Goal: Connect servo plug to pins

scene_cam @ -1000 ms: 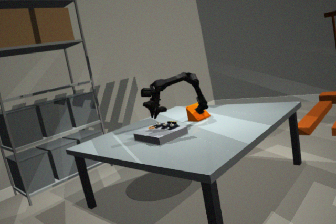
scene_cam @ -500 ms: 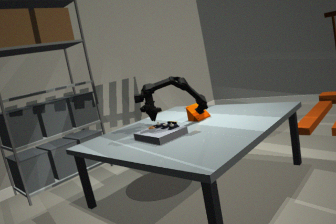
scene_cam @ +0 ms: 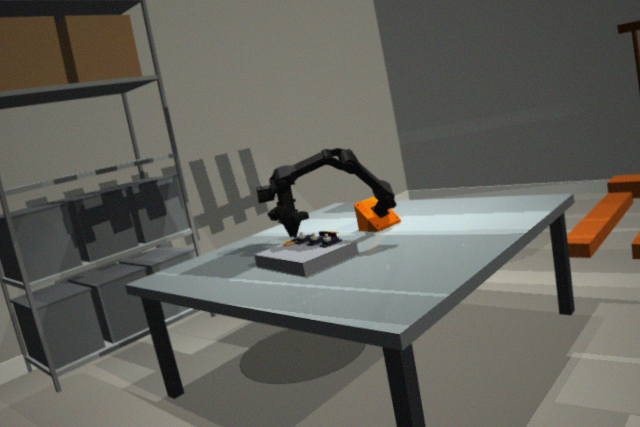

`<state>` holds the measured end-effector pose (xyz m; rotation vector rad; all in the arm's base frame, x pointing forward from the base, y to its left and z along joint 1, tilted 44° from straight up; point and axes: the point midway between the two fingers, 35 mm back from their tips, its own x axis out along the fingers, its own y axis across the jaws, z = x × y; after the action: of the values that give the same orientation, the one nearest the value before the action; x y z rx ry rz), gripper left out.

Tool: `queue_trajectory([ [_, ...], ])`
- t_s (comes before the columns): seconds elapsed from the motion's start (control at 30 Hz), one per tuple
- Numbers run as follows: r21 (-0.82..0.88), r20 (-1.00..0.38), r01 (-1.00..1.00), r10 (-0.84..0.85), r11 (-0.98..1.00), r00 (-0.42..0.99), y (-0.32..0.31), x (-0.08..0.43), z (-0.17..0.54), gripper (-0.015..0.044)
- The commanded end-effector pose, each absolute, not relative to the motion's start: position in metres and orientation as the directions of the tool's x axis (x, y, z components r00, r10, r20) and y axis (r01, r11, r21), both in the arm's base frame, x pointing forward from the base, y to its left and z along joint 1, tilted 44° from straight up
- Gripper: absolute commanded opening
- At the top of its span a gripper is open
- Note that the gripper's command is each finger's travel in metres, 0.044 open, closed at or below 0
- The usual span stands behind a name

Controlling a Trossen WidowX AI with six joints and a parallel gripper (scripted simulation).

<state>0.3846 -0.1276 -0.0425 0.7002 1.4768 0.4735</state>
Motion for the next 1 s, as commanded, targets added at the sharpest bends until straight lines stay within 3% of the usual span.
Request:
queue_trajectory([
  [0.0, 0.685, -0.727, 0.134, 0.684, 0.716, 0.062, -0.122, 0.385, -0.047, 0.0115],
  [0.17, 0.685, -0.727, 0.134, 0.684, 0.716, 0.062, -0.119, 0.385, -0.05, 0.0115],
  [0.27, 0.685, -0.727, 0.134, 0.684, 0.716, 0.062, -0.119, 0.385, -0.05, 0.0036],
  [0.43, 0.685, -0.727, 0.134, 0.684, 0.716, 0.062, -0.119, 0.385, -0.05, 0.0003],
  [0.97, 0.684, -0.728, 0.135, 0.683, 0.717, 0.061, -0.158, 0.382, -0.009, 0.0],
])
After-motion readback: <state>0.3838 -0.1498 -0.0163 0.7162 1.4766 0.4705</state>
